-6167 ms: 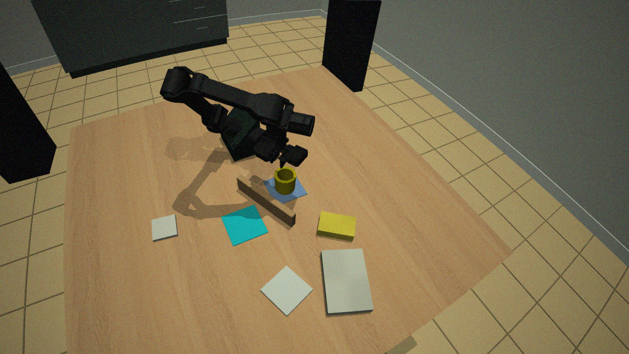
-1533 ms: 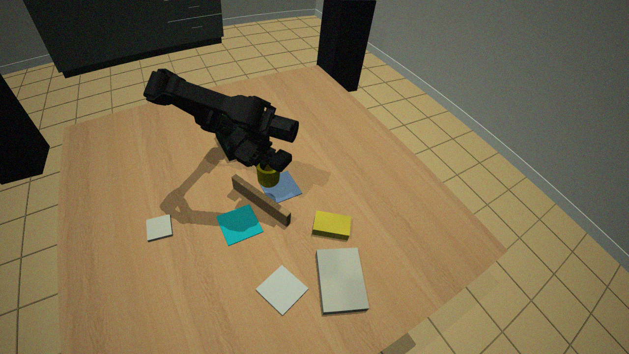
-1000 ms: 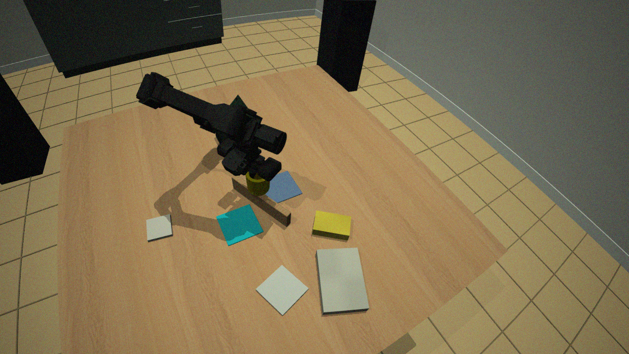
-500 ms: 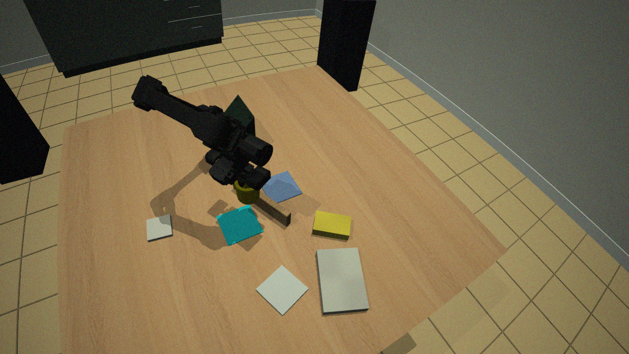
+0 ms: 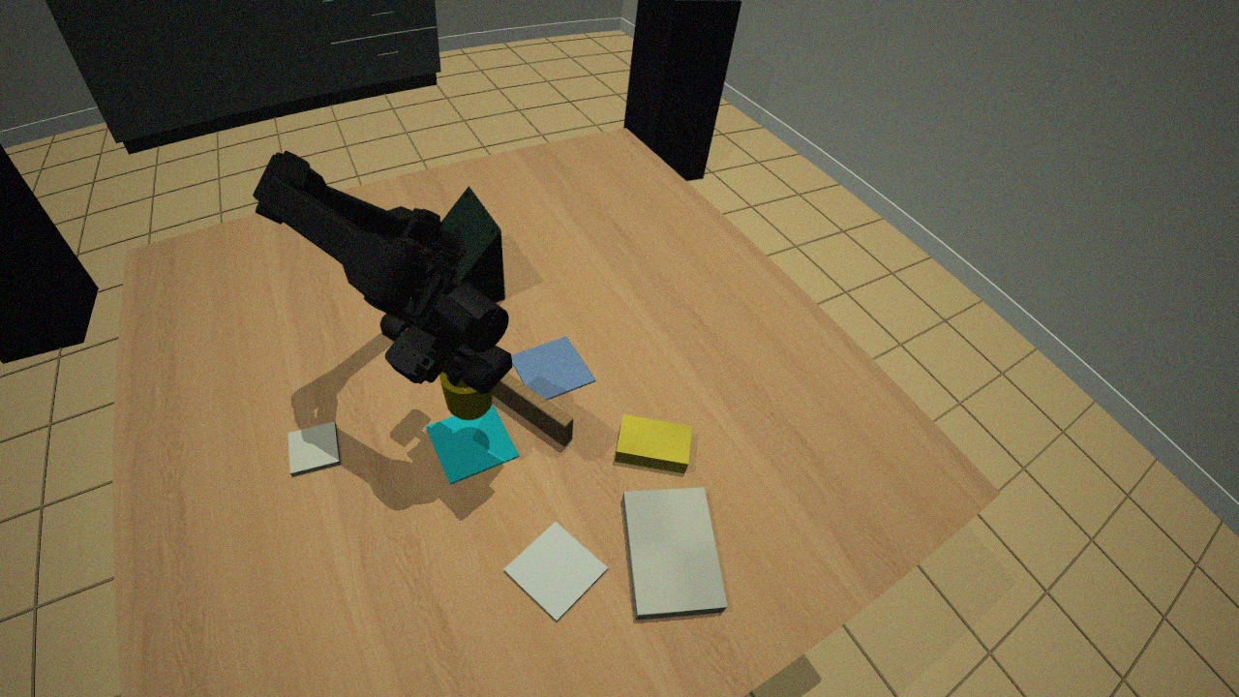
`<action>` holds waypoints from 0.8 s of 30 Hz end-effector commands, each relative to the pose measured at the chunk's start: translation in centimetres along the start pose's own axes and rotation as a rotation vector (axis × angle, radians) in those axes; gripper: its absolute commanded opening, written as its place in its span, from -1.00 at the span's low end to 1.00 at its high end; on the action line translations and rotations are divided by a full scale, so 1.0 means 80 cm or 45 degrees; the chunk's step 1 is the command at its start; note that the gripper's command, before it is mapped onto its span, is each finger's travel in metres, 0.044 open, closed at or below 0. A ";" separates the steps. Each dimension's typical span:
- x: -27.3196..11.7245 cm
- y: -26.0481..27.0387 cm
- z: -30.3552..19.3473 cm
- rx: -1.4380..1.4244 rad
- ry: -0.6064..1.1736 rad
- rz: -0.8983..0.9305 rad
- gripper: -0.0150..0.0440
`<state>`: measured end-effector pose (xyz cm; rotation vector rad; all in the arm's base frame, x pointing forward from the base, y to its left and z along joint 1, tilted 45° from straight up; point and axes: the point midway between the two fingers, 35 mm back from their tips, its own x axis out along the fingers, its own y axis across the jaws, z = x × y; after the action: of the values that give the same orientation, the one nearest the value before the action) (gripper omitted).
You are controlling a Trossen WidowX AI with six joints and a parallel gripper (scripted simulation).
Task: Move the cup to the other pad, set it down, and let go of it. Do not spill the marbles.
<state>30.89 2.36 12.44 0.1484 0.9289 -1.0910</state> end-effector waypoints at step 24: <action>0.029 0.001 0.015 0.003 -0.007 0.007 -0.49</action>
<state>32.00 0.58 11.87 0.1593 0.9197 -1.0863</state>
